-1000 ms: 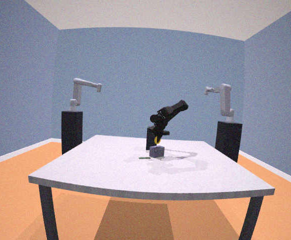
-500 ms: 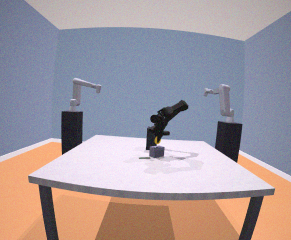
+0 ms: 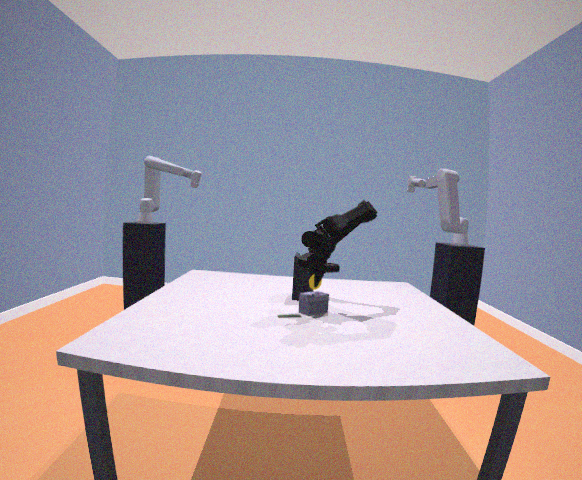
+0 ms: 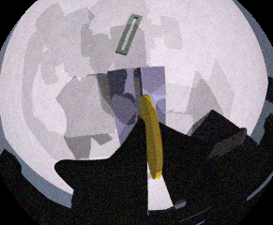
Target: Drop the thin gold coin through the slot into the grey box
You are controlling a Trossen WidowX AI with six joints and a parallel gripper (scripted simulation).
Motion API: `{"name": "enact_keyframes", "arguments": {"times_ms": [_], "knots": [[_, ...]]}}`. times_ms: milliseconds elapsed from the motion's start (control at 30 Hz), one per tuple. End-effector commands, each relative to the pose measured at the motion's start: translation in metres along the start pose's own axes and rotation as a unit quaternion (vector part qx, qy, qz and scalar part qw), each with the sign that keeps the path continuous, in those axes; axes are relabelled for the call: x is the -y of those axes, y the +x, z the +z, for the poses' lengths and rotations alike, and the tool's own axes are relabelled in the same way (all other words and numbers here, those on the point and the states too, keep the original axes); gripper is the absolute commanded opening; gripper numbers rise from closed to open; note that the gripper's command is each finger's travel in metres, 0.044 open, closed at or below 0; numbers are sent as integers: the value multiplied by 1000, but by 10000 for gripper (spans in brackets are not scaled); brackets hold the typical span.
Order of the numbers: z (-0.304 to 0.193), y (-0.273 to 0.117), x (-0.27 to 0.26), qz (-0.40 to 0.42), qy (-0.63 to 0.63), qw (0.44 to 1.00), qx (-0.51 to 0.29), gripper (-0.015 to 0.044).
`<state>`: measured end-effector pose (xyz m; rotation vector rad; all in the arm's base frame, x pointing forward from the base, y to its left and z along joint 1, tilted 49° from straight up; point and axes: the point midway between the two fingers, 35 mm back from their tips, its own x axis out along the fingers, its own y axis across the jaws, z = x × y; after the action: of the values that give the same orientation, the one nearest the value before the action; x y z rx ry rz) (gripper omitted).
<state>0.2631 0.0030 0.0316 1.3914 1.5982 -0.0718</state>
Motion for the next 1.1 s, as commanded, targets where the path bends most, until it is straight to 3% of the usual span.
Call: {"name": "enact_keyframes", "arguments": {"times_ms": [0,900,1067], "knots": [[-1,3,0,1,2,1000,-3,0],[-1,15,-1,1,2,1000,-3,0],[0,12,0,0,0,1000,0,131]]}}
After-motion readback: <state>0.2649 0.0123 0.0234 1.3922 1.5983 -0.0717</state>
